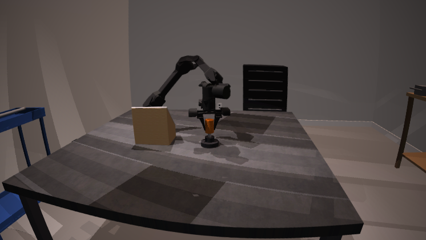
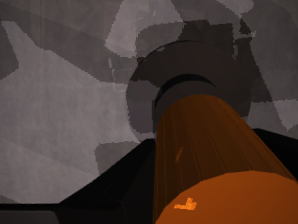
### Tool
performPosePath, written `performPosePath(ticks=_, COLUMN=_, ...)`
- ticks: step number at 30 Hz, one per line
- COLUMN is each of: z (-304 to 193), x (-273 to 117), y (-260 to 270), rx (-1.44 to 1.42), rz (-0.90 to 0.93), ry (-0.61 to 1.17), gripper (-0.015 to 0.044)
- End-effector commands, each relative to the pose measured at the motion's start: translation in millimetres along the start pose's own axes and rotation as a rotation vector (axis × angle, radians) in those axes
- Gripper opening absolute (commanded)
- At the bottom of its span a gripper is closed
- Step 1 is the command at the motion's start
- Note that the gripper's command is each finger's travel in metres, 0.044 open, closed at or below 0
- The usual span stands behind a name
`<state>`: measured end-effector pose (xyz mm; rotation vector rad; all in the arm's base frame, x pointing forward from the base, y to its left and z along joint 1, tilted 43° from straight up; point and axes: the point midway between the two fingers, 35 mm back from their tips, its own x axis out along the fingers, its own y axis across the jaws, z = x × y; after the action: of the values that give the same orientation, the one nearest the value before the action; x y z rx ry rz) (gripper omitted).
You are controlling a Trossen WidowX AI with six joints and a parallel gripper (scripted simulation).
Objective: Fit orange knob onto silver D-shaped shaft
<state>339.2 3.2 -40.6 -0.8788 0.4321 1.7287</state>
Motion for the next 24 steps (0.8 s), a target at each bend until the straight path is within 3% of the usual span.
performPosePath(ticks=1, z=-2.5, x=-0.6, y=-0.4, rx=-0.03, rz=0.001, ry=0.003, gripper=0.0)
performPosePath(ticks=24, z=0.1, x=-0.6, y=-1.0, rx=-0.082, rz=0.001, ry=0.003, gripper=0.0)
